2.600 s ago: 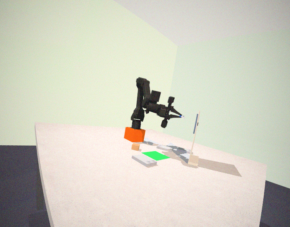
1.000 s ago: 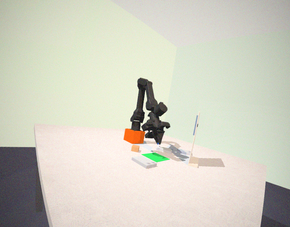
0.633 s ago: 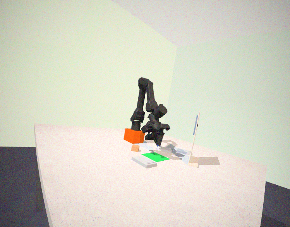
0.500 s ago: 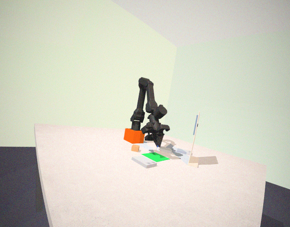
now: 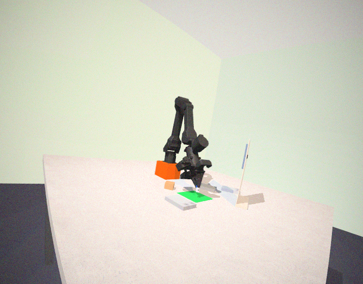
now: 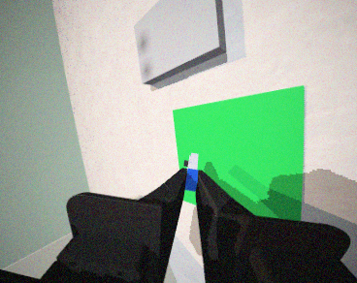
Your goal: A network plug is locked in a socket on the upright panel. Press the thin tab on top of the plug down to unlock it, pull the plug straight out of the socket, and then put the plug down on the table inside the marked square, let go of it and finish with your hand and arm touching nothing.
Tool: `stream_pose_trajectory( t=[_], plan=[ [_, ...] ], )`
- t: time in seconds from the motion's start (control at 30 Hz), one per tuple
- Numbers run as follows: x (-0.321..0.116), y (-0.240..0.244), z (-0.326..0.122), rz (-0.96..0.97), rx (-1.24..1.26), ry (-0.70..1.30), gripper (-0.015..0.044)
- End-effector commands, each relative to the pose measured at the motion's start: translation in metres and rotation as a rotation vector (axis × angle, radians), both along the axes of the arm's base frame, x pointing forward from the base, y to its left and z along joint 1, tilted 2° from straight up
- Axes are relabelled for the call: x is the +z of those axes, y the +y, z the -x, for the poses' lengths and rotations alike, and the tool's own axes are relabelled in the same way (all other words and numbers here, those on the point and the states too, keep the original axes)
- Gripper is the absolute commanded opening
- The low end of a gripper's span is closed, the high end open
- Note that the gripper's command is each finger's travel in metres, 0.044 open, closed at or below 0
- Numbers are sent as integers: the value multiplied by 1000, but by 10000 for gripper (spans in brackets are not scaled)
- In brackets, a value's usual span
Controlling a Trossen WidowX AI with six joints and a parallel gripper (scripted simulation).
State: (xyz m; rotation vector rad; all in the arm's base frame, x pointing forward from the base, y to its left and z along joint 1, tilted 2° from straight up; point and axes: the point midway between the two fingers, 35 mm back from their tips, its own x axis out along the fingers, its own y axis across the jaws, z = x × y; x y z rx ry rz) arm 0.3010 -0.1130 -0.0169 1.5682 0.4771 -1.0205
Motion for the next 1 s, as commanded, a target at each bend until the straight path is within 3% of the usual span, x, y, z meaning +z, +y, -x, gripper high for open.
stream_pose_trajectory(
  t=[0.0,0.97],
  plan=[
    [-7,0,2,-2,-2,7,0],
    [-25,0,3,-2,-2,8,0]
  ],
)
